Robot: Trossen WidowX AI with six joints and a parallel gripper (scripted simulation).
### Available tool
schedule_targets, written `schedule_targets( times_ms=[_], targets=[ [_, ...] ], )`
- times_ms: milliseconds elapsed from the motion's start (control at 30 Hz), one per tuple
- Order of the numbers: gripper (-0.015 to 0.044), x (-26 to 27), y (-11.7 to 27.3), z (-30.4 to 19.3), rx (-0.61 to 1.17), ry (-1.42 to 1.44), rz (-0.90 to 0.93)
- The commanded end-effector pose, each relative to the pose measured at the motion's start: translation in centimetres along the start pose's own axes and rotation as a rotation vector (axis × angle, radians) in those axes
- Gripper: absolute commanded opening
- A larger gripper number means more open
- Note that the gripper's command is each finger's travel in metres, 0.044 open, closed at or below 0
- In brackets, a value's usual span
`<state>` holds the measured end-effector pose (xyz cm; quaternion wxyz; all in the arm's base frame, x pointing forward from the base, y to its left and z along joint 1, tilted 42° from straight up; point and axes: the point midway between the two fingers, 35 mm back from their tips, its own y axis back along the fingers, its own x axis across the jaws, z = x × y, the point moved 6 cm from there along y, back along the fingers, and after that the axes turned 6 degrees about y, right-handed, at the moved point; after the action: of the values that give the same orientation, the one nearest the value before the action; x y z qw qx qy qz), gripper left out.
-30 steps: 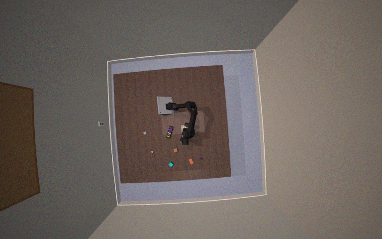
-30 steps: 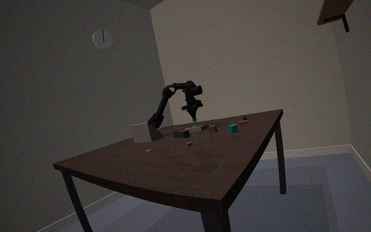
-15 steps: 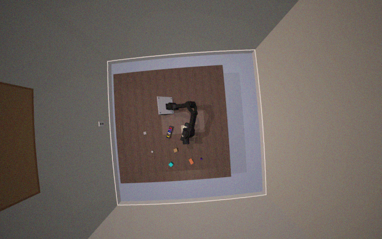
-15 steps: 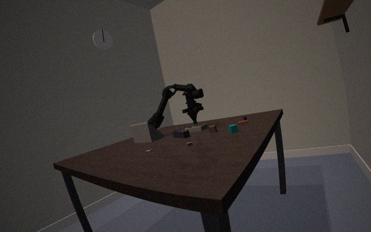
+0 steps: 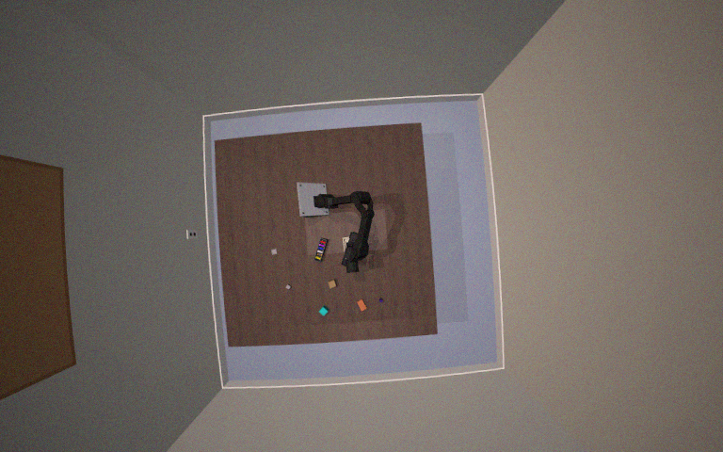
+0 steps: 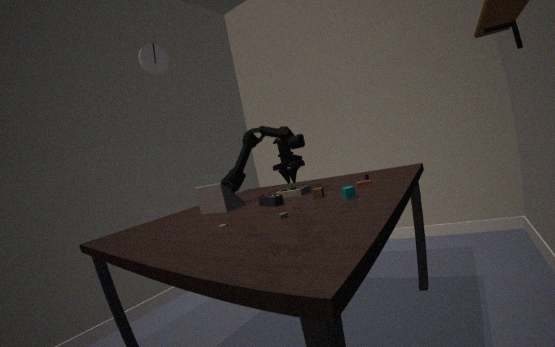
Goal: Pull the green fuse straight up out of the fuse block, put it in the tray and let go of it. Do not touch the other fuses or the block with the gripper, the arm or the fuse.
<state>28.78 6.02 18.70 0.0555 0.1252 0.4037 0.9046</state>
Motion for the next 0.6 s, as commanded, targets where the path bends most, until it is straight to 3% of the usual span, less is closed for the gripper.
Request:
schedule_targets(
  times_ms=[0,200,567],
  targets=[
    [0.0315,0.0,0.0,0.0,0.000,0.001,0.000],
    [0.0330,0.1,3.7,0.0,-0.002,-0.002,0.000],
    [0.0330,0.2,3.4,-0.1,-0.003,-0.006,0.002]
  ],
)
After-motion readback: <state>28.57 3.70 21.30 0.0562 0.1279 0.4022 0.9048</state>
